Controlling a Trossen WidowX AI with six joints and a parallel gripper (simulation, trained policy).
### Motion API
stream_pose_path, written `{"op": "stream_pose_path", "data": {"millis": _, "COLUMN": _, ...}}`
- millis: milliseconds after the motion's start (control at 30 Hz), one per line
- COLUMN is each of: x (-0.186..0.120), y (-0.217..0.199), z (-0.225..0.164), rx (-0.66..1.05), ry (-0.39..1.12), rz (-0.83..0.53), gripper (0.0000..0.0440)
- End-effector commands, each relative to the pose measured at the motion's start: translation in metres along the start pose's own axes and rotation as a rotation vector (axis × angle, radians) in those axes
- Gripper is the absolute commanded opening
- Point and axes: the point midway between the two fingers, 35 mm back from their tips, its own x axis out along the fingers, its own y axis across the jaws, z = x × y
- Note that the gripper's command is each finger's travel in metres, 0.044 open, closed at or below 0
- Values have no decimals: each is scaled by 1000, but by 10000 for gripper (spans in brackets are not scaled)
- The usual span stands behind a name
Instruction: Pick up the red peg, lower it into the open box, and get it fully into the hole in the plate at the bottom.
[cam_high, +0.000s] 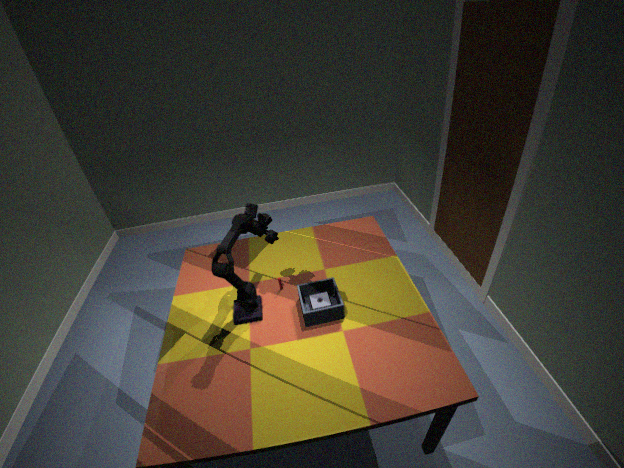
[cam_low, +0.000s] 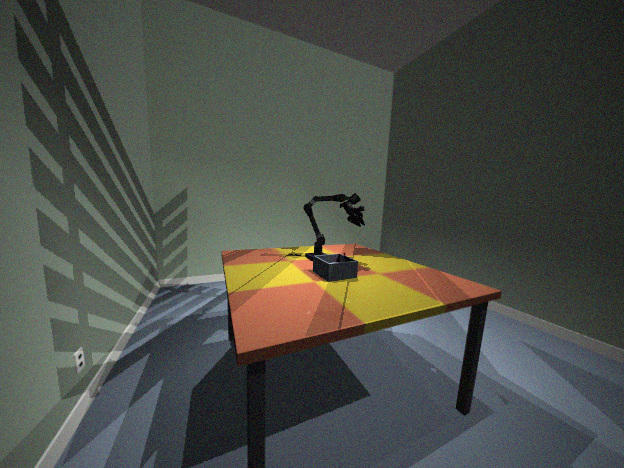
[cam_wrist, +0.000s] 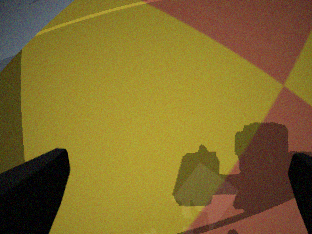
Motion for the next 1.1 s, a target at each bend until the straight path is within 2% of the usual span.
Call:
{"op": "stream_pose_path", "data": {"millis": 0, "x": 8, "y": -14, "z": -16, "rx": 91, "ry": 76, "rz": -38, "gripper": 440}}
{"op": "stream_pose_path", "data": {"millis": 533, "x": 27, "y": -67, "z": -85, "rx": 516, "ry": 380, "rz": -262, "gripper": 440}}
{"op": "stream_pose_path", "data": {"millis": 1067, "x": 52, "y": -92, "z": -148, "rx": 887, "ry": 609, "rz": -522, "gripper": 440}}
